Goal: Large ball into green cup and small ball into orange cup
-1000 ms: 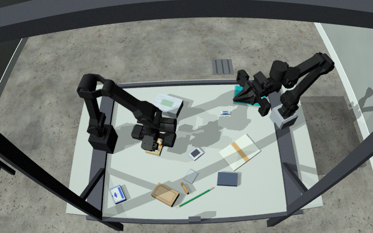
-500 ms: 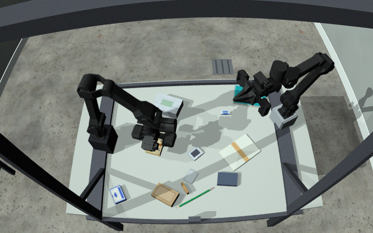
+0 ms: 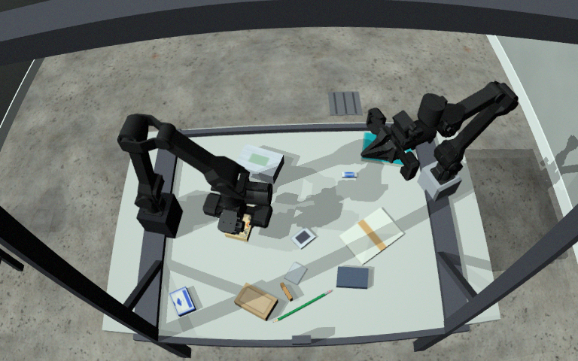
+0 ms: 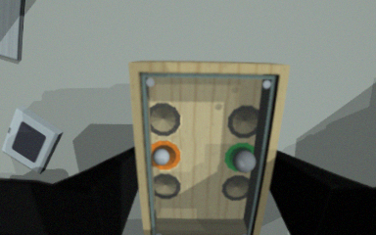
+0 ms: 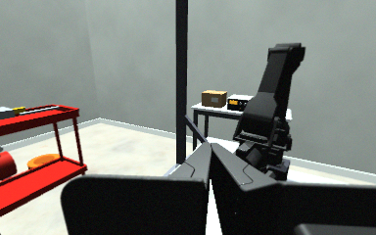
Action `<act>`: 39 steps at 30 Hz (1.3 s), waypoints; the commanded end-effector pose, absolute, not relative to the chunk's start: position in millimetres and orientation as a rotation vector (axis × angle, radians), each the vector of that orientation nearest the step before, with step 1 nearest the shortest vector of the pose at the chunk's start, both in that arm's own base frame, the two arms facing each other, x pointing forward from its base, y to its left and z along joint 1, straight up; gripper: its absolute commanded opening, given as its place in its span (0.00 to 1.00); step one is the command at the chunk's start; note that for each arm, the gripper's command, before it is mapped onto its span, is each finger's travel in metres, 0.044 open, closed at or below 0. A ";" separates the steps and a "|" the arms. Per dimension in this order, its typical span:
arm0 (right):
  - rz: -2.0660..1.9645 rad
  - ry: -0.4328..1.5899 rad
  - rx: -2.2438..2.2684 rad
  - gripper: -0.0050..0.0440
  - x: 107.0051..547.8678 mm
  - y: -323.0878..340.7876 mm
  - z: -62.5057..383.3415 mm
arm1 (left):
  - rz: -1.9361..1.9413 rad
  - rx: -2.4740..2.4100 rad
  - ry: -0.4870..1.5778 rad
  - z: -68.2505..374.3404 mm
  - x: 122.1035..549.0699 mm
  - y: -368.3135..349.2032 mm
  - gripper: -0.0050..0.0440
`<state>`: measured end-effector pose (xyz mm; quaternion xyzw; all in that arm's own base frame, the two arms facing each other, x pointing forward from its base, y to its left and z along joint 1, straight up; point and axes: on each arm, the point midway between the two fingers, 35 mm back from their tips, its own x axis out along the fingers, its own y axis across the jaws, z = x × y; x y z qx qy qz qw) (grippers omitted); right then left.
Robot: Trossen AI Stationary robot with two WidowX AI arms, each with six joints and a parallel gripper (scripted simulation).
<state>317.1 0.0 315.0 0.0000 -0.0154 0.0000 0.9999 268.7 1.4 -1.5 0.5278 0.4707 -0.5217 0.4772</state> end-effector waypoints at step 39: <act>0.000 -0.050 0.000 0.00 315.7 0.0 322.9 | -1.261 1.299 1.142 5.0 276.3 1.1 0.00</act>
